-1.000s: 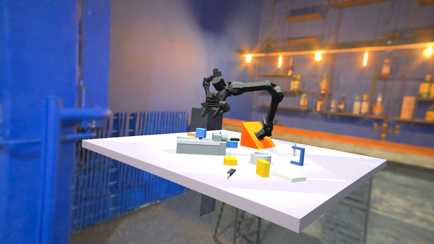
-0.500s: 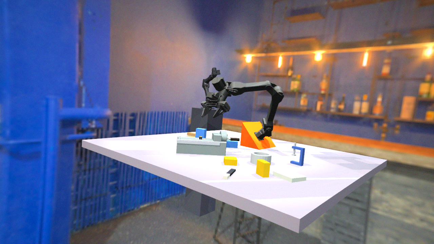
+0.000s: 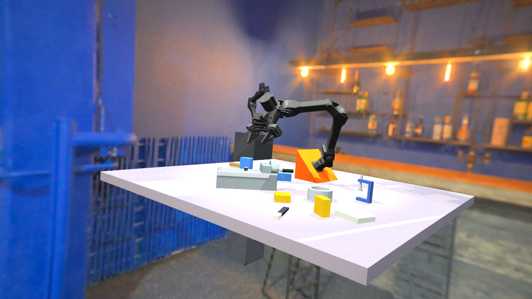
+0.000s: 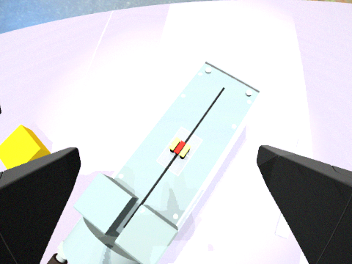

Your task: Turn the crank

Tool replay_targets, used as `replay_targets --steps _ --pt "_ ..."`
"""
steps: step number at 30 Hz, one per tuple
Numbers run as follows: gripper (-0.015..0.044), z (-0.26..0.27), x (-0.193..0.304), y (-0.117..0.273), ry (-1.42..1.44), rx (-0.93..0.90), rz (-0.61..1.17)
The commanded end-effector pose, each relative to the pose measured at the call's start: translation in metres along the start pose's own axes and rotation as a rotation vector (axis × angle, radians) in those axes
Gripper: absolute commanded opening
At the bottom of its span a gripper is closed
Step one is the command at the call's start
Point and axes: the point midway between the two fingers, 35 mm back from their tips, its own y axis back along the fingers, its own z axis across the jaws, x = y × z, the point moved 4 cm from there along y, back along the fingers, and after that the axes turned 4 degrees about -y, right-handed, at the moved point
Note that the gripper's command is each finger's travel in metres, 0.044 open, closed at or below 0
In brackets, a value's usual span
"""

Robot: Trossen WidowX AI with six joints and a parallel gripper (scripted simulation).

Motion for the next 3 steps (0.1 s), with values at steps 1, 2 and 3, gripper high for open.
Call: replay_targets --steps 1,2,3 --pt "0.044 0.0006 -0.0004 0.0006 0.004 -0.005 0.0" --pt "0.044 0.0006 -0.0004 0.0006 0.004 -0.005 0.0" --pt "0.044 0.0006 -0.0004 0.0006 0.004 -0.005 0.0"
